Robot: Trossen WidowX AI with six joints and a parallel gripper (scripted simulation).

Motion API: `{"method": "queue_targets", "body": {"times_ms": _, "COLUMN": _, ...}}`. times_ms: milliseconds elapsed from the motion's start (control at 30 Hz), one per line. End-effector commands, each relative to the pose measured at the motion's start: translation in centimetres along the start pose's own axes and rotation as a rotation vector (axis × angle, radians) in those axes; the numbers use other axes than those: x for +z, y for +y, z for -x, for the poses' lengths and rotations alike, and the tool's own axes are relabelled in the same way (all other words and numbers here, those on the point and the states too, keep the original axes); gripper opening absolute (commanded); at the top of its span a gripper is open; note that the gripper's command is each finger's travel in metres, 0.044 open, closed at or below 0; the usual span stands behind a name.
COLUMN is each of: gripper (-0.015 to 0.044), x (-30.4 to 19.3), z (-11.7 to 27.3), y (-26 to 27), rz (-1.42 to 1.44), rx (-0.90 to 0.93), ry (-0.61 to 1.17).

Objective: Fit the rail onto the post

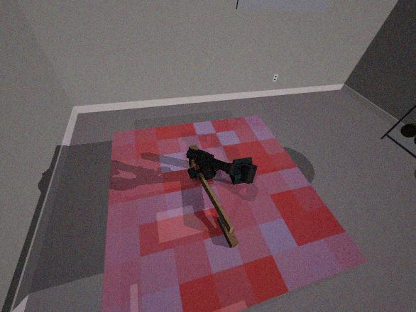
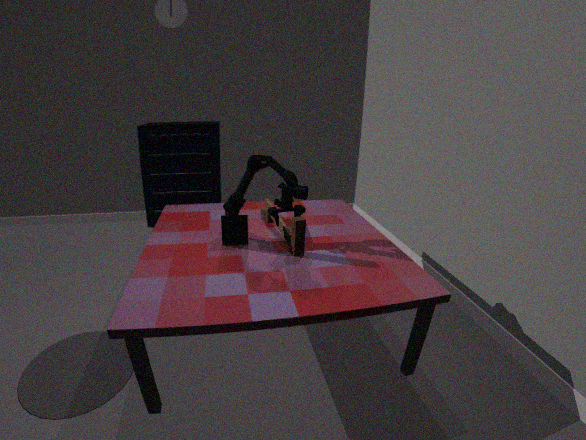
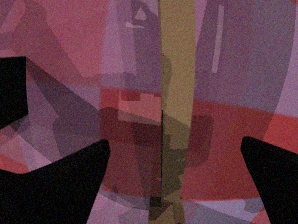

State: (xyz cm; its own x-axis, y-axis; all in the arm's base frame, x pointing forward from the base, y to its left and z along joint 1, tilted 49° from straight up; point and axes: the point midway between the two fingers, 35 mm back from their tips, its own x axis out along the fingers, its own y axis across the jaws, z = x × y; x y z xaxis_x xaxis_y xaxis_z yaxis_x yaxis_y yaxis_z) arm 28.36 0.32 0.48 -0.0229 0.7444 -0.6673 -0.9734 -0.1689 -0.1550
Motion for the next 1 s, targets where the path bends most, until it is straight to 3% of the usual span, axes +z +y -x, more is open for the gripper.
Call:
{"method": "queue_targets", "body": {"times_ms": 0, "gripper": 0.0440, "x": 0.0, "z": -0.7, "y": 0.0, "rz": -0.006, "rx": -0.001, "ry": -0.003}}
{"method": "queue_targets", "body": {"times_ms": 967, "gripper": 0.0440, "x": 0.1, "z": -5.3, "y": 0.0, "rz": -0.006, "rx": -0.002, "ry": -0.007}}
